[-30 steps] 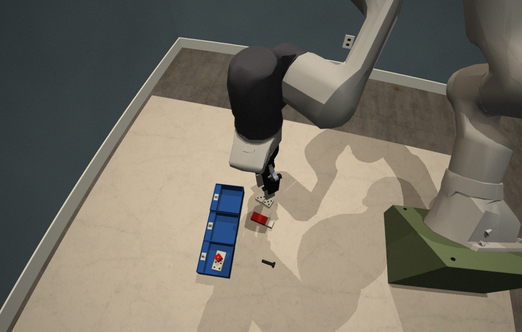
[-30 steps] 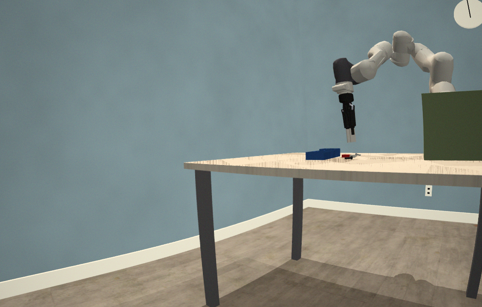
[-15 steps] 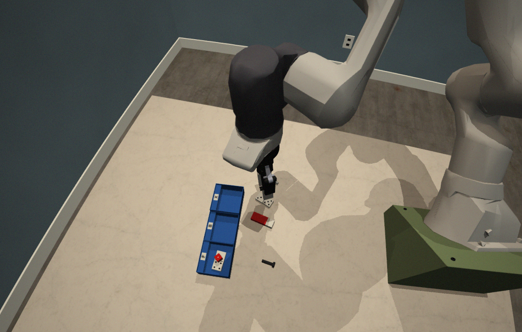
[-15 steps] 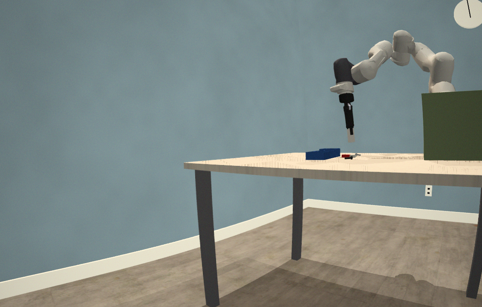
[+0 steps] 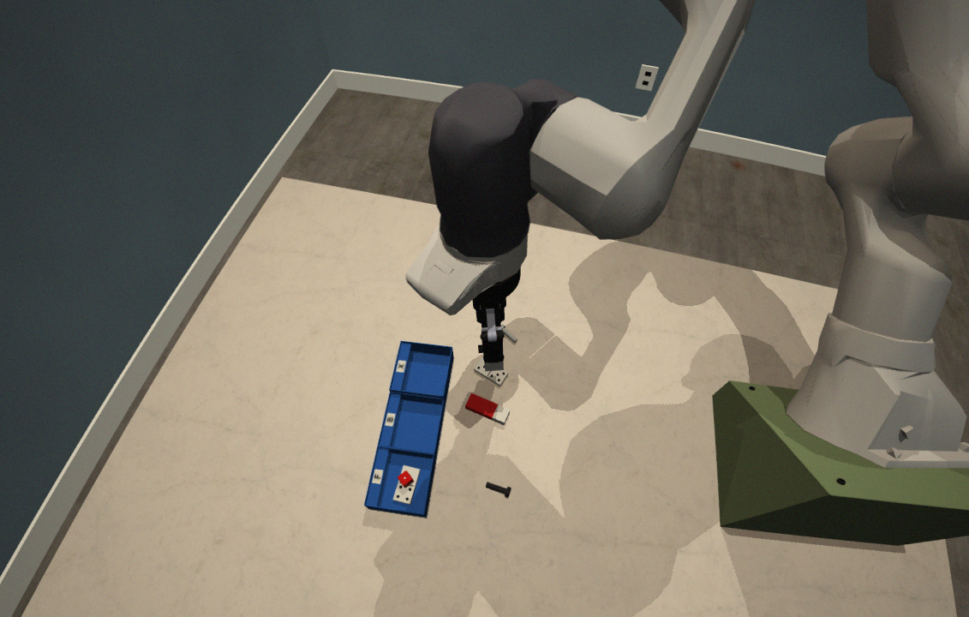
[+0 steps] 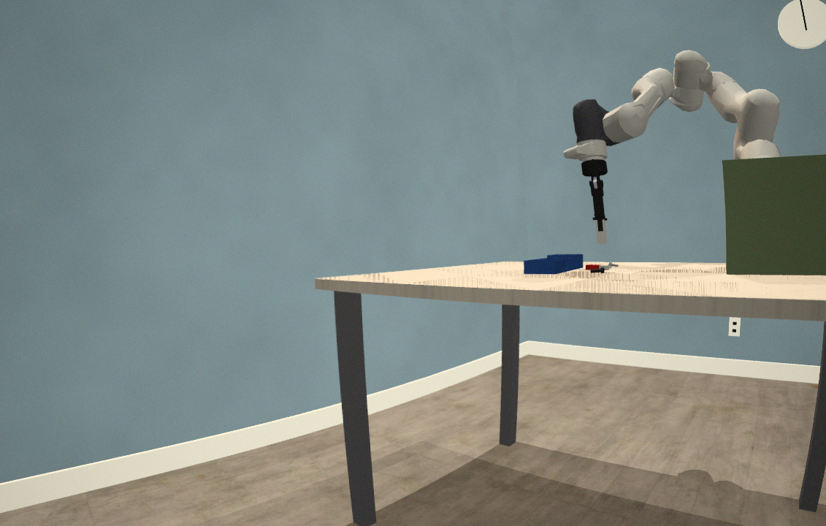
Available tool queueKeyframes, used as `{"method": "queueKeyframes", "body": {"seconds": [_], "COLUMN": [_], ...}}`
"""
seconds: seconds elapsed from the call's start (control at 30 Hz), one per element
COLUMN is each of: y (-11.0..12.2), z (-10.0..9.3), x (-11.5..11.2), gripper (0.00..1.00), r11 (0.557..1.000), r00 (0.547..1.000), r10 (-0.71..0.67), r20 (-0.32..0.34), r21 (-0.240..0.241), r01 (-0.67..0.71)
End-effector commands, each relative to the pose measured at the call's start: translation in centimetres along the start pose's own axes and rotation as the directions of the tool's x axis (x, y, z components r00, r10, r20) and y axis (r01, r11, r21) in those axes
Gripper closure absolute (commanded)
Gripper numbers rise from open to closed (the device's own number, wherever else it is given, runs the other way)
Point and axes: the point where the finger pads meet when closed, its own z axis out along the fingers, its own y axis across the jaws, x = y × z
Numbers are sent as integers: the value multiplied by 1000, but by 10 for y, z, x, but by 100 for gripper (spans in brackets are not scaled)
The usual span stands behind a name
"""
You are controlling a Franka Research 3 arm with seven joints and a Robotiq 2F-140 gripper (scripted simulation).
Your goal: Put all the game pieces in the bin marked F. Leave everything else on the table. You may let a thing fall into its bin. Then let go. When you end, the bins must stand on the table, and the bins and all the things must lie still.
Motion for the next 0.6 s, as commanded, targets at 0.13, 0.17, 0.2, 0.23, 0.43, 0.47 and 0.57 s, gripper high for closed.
{"method": "queueKeyframes", "body": {"seconds": [0.13, 0.17, 0.2, 0.23, 0.43, 0.47, 0.57], "y": [-2, -2, 0, 0, 0, 0, 0], "z": [-1, -1, -1, 0, 0, -1, -1], "x": [1, 1, 0, 0, 0, 0, 0], "gripper": [75, 75, 75, 75, 75, 75, 75], "r11": [980, 980, 991, 983, 949, 943, 928], "r00": [980, 980, 991, 983, 948, 943, 927], "r10": [198, 198, 132, 181, 316, 333, 373], "r20": [-18, -18, -10, -15, -29, -30, -35], "r21": [-1, -1, 0, -2, -4, -3, -2], "r01": [-198, -198, -132, -181, -316, -333, -374]}}
